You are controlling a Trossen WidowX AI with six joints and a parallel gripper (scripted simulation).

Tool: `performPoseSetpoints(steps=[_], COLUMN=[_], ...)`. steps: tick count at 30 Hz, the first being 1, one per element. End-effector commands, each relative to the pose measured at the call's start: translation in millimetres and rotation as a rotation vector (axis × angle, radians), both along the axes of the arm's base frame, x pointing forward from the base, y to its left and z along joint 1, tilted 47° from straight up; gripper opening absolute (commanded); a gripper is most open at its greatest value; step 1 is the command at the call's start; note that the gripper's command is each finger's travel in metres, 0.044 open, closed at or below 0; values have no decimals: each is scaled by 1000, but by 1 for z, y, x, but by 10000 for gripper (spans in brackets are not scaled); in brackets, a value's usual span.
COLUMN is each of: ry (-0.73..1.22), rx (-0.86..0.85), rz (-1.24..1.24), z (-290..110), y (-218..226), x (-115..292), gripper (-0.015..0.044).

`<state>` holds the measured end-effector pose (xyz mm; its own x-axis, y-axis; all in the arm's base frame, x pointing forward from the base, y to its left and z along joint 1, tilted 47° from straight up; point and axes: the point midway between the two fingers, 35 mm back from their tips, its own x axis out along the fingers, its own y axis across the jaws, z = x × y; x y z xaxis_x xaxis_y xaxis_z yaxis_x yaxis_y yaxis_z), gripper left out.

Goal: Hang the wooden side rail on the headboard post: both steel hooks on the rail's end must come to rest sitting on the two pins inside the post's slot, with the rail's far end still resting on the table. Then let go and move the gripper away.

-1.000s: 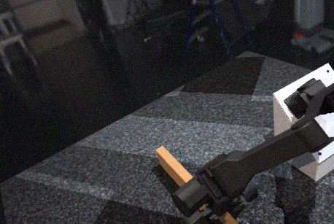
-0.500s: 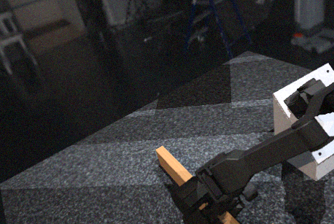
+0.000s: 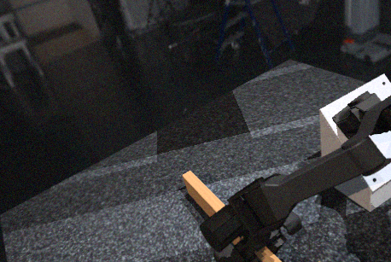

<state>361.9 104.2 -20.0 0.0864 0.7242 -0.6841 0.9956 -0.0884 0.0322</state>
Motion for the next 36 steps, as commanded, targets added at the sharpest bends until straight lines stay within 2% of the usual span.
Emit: performPoseSetpoints(steps=[1,36], ry=[-3,-3], rx=[-1,-2], rz=[-11,-11], z=[3,6], y=[-5,-9], x=[2,2], gripper=[0,0])
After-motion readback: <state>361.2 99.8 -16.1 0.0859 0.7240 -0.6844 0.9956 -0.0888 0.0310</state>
